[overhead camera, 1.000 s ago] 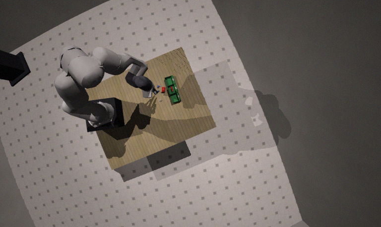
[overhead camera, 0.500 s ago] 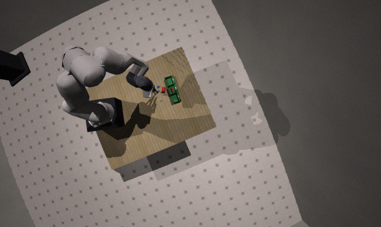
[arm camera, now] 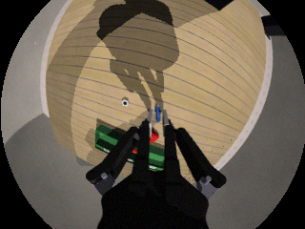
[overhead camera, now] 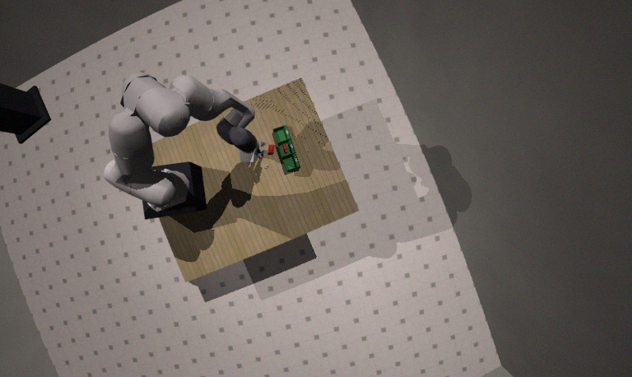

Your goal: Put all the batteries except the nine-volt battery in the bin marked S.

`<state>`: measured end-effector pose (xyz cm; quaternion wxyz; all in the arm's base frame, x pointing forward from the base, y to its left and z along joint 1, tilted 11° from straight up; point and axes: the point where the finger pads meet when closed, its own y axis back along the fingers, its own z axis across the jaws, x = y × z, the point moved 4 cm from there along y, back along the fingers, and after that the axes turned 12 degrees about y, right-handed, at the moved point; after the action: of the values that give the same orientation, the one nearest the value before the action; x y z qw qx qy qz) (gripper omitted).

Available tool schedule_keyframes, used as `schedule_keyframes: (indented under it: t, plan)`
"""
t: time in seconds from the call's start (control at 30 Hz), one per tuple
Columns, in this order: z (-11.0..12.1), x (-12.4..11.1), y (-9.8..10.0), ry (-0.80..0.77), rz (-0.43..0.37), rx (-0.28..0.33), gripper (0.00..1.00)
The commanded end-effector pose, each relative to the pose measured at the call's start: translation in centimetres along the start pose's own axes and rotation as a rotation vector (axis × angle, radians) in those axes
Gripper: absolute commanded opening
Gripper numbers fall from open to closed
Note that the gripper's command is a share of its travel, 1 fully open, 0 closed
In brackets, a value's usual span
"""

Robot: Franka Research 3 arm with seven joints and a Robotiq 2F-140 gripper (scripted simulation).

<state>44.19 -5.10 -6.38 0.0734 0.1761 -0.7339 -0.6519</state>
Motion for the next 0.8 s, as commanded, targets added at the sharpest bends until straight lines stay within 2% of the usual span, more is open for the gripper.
schedule_keyframes:
  t: [0.0, 0.2, 0.5, 0.77]
  plan:
    - [0.1, 0.0, -0.5, 0.055, -0.022, -0.001, 0.15]
    - [0.1, -0.1, -0.5, 0.055, -0.022, -0.001, 0.15]
    - [0.1, -0.1, -1.7, 0.055, -0.022, -0.001, 0.15]
    - [0.2, -0.1, -1.7, 0.055, -0.022, -0.001, 0.15]
